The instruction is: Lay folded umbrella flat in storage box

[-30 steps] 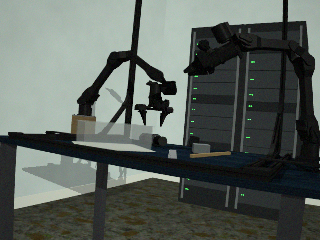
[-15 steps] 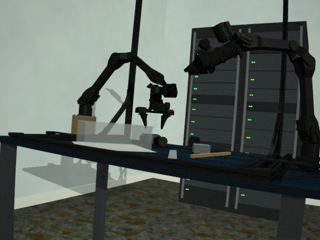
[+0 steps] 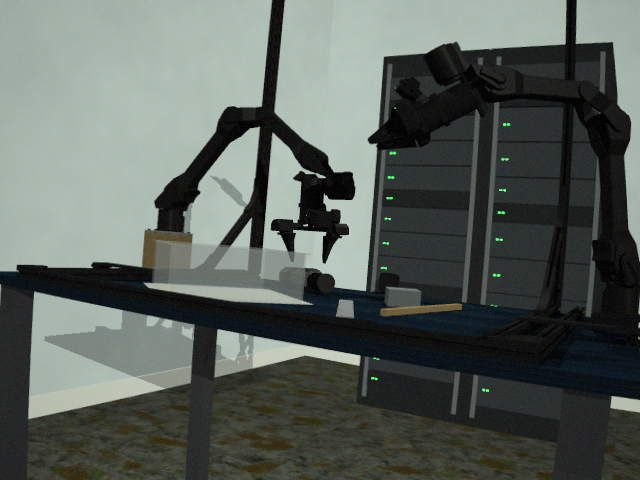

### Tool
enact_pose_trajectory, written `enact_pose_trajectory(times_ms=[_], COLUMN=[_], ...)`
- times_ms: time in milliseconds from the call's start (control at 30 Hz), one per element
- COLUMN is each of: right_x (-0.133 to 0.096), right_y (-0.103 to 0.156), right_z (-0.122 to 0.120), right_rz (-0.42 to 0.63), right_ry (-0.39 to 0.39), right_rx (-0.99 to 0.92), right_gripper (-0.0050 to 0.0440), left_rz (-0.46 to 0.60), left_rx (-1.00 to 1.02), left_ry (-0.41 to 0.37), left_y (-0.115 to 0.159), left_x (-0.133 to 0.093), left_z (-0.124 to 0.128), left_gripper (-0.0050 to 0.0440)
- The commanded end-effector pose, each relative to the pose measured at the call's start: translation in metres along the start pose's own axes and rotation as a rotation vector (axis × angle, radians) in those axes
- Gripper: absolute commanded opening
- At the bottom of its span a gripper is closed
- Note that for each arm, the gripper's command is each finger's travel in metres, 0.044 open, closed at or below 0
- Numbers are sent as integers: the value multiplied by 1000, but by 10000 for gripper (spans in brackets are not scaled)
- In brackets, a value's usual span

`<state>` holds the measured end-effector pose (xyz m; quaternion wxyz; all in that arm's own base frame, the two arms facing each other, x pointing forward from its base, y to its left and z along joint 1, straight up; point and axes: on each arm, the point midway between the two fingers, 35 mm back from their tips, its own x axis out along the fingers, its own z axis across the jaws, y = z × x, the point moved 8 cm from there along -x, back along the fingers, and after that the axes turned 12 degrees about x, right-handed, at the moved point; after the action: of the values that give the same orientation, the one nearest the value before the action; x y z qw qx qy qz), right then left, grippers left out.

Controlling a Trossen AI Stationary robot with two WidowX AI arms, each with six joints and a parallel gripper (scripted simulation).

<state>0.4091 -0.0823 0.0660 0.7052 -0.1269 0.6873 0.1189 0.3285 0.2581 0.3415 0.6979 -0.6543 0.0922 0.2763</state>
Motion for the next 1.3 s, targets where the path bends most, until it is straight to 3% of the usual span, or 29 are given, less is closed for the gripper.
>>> enact_pose_trajectory(times_ms=[0,1267], right_x=[15,63], right_y=[2,3], right_z=[-2,-4], right_rz=[16,15], right_ry=[23,23], right_rx=[5,5], right_gripper=[400,400], left_rz=[-3,-3], left_rx=[-4,-4], left_ry=[3,3], left_y=[-1,-1], left_x=[-1,-1], left_z=[0,0], left_gripper=[400,400])
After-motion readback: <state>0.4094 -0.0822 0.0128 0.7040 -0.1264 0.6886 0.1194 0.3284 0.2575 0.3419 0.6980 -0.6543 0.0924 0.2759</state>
